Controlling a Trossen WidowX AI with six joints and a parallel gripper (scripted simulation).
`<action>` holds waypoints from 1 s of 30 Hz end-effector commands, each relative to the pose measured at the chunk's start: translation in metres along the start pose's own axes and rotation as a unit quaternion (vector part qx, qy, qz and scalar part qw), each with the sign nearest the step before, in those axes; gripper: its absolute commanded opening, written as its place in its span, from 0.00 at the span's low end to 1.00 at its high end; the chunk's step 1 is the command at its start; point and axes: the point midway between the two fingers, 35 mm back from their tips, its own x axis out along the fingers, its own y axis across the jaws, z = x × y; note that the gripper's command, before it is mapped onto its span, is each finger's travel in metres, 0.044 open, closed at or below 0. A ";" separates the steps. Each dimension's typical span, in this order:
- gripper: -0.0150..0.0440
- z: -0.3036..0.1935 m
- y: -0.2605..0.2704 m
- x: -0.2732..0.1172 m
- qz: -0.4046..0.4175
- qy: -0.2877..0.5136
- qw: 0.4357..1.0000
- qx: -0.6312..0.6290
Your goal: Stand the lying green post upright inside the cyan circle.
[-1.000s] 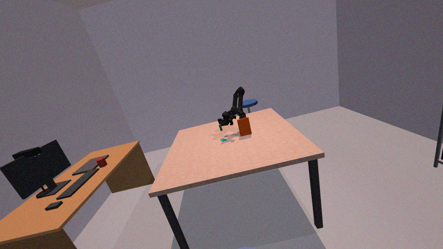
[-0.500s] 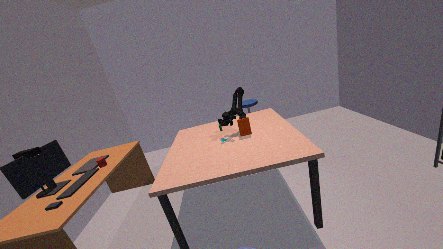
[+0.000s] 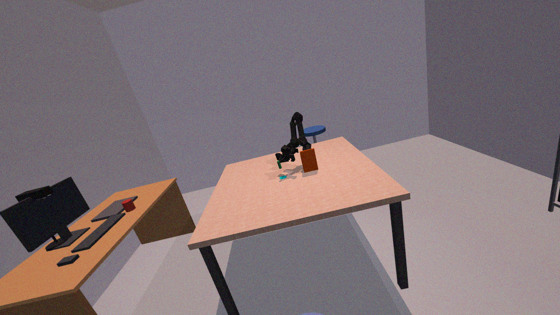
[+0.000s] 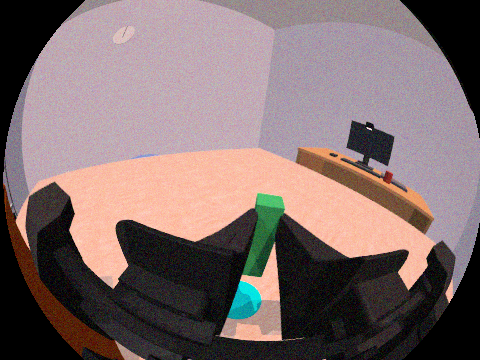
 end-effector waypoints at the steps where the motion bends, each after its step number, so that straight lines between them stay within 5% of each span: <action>1: 0.29 -0.007 -0.001 0.001 0.002 -0.003 1.000 -0.003; 30: 0.29 -0.059 0.007 0.006 -0.006 -0.011 1.000 0.002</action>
